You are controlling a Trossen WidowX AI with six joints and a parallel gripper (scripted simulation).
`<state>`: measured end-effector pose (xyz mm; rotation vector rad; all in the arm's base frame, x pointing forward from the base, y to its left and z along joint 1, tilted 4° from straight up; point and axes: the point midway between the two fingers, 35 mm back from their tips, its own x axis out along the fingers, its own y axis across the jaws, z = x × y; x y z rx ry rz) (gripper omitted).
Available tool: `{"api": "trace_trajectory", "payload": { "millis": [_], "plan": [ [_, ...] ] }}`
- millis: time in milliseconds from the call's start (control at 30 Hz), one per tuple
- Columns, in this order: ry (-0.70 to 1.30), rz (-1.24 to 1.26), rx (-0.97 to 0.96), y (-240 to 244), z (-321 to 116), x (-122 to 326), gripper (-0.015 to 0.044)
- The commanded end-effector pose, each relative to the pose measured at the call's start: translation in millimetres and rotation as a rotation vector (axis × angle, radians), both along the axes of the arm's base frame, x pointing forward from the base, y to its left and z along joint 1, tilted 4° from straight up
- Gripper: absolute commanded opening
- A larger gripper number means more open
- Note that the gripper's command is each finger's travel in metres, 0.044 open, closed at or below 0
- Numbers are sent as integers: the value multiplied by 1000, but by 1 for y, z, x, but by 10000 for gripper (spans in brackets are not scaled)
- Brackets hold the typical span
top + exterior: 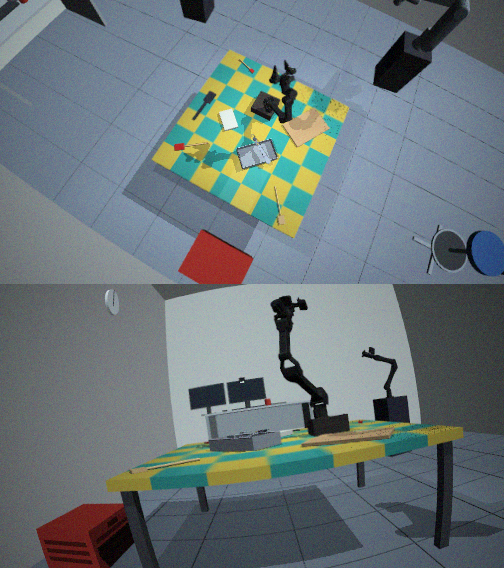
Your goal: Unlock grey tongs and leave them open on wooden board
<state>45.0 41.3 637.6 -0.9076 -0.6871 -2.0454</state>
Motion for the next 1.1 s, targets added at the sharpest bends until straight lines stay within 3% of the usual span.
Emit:
{"api": "trace_trajectory", "payload": {
  "millis": [0,167,433,633,833,1067],
  "plan": [
    [-2,2,2,-1,0,-1,374],
    [-55,90,41,-17,-4,-20,260],
    [-188,291,196,-82,-22,-72,260],
    [-232,440,359,-146,-45,-84,260],
    [-237,603,526,-212,-74,-69,260],
    [-214,781,794,-284,-130,-14,260]
  ]
}}
